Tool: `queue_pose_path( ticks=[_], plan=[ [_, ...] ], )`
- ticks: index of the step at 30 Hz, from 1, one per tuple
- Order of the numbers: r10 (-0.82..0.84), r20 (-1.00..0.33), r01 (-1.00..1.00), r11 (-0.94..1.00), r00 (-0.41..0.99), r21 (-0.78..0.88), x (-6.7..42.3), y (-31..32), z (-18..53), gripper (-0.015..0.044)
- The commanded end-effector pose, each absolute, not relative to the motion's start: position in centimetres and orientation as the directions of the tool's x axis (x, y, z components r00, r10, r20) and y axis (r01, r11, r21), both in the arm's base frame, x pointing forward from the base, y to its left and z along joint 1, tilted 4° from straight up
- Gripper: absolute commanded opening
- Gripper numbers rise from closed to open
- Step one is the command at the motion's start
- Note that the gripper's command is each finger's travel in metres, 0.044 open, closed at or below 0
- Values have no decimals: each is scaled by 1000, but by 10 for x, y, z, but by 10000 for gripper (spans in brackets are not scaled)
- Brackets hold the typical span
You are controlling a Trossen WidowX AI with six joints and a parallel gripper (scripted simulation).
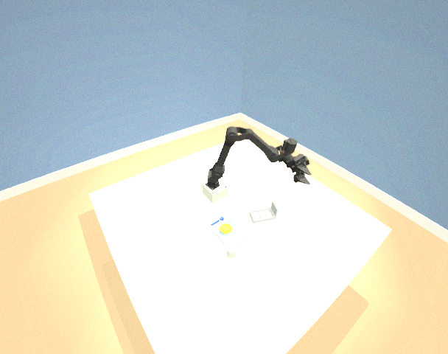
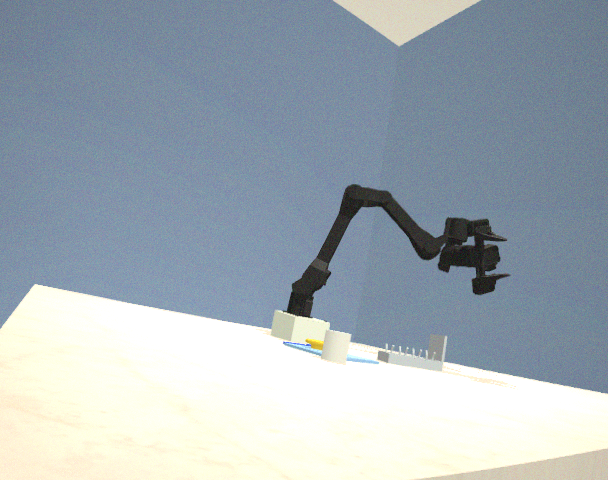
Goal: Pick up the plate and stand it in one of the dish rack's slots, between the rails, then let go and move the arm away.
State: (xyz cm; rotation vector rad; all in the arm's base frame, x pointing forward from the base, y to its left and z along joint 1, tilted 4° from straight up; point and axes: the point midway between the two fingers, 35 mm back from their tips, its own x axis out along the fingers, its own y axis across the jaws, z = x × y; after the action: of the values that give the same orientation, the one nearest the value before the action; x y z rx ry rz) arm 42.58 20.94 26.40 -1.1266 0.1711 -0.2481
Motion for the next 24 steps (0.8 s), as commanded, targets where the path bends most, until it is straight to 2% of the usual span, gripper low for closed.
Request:
queue_pose_path(
  ticks=[1,13,24],
  plan=[
    [-293,-53,74,404,955,-912,441,186,261,400],
    [-343,-223,-66,413,912,-908,467,110,240,400],
    [-390,-407,-191,486,826,-853,467,37,218,400]
  ],
)
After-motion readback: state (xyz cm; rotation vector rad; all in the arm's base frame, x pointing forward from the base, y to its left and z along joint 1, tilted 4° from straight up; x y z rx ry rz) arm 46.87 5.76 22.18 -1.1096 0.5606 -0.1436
